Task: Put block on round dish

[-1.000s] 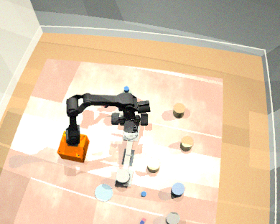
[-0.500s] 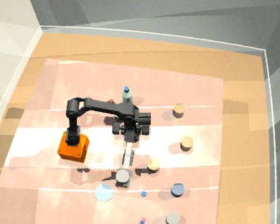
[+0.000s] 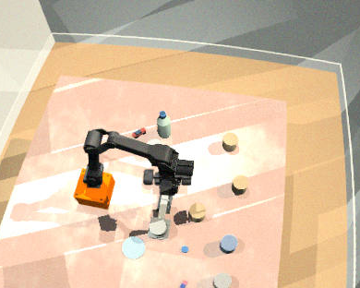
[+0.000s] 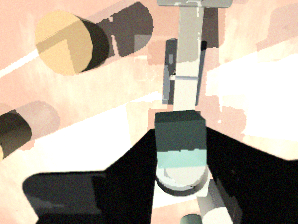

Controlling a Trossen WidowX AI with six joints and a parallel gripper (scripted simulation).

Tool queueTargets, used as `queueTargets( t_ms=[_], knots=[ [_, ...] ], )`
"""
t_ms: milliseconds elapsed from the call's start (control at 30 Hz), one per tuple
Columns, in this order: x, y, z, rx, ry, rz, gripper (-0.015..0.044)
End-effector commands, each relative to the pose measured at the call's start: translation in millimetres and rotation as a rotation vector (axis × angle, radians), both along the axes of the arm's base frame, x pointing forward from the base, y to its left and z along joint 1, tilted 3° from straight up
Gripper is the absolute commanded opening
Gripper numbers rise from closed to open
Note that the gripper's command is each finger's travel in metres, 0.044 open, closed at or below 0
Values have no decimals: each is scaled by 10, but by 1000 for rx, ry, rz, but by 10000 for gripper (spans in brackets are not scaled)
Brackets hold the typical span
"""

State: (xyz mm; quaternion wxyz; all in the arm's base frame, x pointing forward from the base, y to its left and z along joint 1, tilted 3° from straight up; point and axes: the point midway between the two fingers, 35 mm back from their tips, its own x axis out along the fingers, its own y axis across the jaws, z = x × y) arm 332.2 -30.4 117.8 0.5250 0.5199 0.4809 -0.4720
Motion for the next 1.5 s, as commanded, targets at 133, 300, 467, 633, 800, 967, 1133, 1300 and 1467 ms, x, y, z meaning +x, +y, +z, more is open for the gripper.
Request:
queueTargets(
  t_ms=[133,300,467,633,800,967,1133,1300,1467],
  knots=[
    [-20,-247,-60,0,-6,2,0],
    [-47,-421,-106,-4,-6,-2,0],
    [-82,-595,-153,-10,-7,-9,0],
    [-127,-765,-202,-15,-6,-14,0],
    [-172,-931,-240,-16,-11,-31,0],
    [-223,-1097,-276,-18,-17,-51,0],
    [-295,-1252,-325,-20,-15,-56,0],
    [-379,-1401,-378,-22,-12,-55,0],
    [-459,-1546,-427,-19,-11,-56,0]
  ],
)
